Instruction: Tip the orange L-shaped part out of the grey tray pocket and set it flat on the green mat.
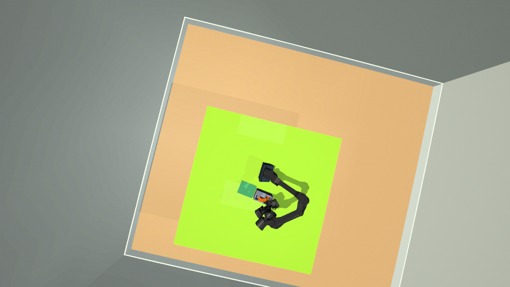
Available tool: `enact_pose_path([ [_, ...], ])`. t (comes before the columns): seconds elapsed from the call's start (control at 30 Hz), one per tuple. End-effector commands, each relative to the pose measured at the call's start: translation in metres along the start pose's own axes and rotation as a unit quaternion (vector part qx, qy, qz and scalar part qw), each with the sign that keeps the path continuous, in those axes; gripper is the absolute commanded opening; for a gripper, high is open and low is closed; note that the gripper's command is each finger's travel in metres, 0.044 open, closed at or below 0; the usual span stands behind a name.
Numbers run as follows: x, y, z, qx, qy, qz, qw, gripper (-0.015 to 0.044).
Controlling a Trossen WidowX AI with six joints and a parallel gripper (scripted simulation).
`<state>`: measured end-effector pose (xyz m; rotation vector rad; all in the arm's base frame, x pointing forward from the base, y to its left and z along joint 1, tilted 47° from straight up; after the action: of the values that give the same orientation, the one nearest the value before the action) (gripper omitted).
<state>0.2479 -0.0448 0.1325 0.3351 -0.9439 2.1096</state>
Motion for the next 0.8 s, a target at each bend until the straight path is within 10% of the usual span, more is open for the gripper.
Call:
enact_pose_path([
  [0.0,-0.021,0.021,0.002,0.003,0.001,0.3,0.954,0.028],
  [0.77,-0.023,0.023,-0.03,0.002,0.0,0.327,0.945,0.028],
])
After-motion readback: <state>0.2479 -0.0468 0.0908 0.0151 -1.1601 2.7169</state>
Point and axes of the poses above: the point midway between the two fingers, 35 mm back from their tips, its own z axis back along the fingers, its own x axis across the jaws, y = z × x, the point moved 6 cm from there along z, back along the fingers, and after that the axes turned 3 degrees about -z, right-handed, at the moved point
